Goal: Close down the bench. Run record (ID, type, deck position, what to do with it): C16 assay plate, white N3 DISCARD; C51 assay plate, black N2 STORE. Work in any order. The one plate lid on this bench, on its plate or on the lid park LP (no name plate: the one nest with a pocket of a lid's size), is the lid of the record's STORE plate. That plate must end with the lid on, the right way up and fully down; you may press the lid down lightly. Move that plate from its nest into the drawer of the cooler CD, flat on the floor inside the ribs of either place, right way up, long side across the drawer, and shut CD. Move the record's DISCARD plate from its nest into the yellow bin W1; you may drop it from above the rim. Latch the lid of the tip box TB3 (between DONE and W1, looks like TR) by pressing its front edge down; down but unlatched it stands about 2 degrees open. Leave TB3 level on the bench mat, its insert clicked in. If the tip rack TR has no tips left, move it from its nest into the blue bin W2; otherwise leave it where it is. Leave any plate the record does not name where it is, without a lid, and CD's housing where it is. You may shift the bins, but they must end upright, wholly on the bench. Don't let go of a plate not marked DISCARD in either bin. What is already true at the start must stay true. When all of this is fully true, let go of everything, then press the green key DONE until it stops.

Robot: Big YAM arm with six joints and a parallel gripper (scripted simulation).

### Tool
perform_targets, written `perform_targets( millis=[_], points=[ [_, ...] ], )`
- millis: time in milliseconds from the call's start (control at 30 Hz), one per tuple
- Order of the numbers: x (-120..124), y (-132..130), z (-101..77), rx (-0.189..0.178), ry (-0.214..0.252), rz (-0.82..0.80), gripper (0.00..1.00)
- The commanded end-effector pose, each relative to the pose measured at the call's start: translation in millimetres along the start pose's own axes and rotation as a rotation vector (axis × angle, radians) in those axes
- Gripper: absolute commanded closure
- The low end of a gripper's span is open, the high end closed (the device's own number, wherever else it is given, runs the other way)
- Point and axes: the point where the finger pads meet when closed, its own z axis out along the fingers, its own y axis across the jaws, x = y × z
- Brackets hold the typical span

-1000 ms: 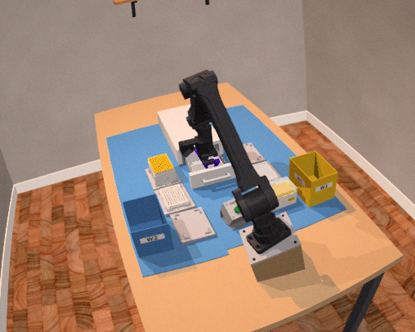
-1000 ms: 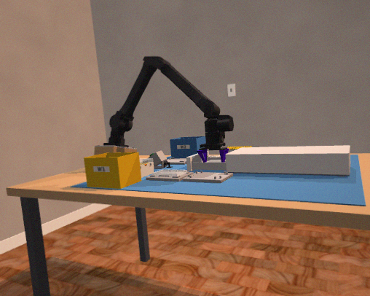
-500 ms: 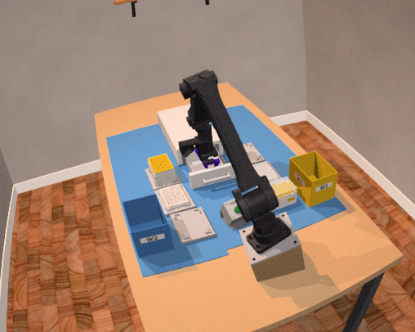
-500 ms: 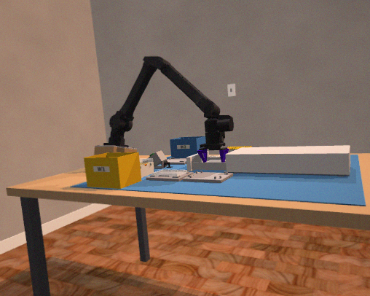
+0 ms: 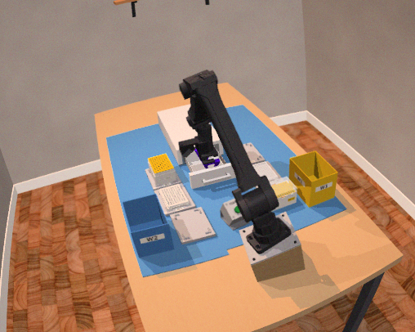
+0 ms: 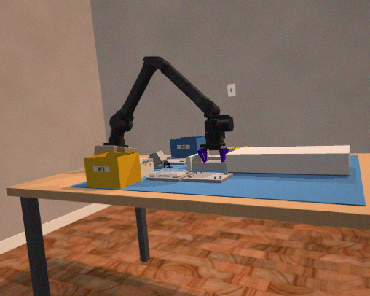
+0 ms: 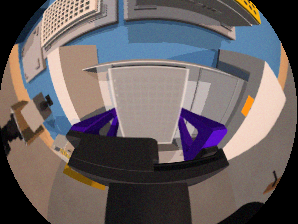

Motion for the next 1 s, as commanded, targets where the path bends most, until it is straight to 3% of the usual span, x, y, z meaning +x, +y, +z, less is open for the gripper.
perform_targets(
  millis=[0,967],
  points=[
    [4.0,-17.0,-7.3,0.023,-0.002,-0.003,1.00],
    [6.8,-23.4,-10.1,0.036,-0.002,-0.002,1.00]
  ],
)
